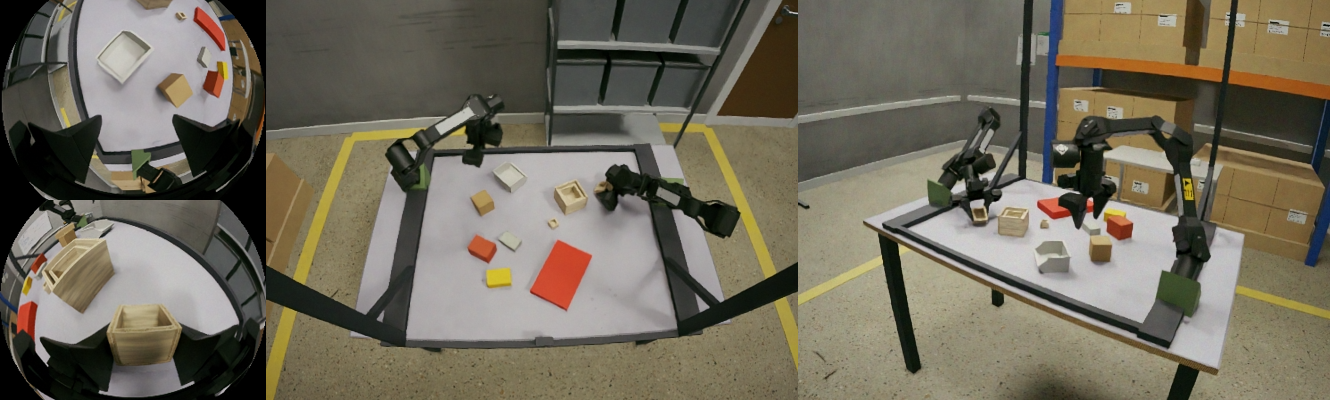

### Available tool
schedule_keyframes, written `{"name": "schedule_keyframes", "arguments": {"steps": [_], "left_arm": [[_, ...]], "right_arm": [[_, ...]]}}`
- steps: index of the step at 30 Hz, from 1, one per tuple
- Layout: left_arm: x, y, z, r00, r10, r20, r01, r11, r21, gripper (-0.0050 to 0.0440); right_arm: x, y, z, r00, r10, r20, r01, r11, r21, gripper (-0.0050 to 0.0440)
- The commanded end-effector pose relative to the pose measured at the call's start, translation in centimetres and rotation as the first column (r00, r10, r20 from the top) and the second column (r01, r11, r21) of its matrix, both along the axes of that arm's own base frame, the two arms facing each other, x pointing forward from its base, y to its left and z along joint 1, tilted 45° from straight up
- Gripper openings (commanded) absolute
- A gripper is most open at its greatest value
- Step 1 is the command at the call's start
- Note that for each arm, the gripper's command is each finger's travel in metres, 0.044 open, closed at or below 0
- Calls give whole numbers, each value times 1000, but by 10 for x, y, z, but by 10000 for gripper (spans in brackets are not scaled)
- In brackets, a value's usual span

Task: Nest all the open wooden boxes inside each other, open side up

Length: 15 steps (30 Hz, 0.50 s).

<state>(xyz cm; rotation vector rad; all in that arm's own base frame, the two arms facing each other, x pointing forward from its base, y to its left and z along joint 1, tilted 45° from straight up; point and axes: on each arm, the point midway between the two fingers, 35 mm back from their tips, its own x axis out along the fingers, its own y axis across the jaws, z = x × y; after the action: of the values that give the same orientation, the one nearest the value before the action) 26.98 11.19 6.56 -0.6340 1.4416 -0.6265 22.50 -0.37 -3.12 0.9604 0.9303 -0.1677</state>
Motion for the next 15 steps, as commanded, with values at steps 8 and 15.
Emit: {"name": "schedule_keyframes", "arguments": {"steps": [8, 15], "left_arm": [[3, 3, 4, 1000, 1, 17, -1, 1000, 11, 400], [3, 3, 4, 1000, 1, 17, -1, 1000, 11, 400]], "right_arm": [[-1, 1, -1, 1000, -2, -5, 2, 1000, 1, 384], [-1, 1, -1, 1000, -2, -5, 2, 1000, 1, 400]]}}
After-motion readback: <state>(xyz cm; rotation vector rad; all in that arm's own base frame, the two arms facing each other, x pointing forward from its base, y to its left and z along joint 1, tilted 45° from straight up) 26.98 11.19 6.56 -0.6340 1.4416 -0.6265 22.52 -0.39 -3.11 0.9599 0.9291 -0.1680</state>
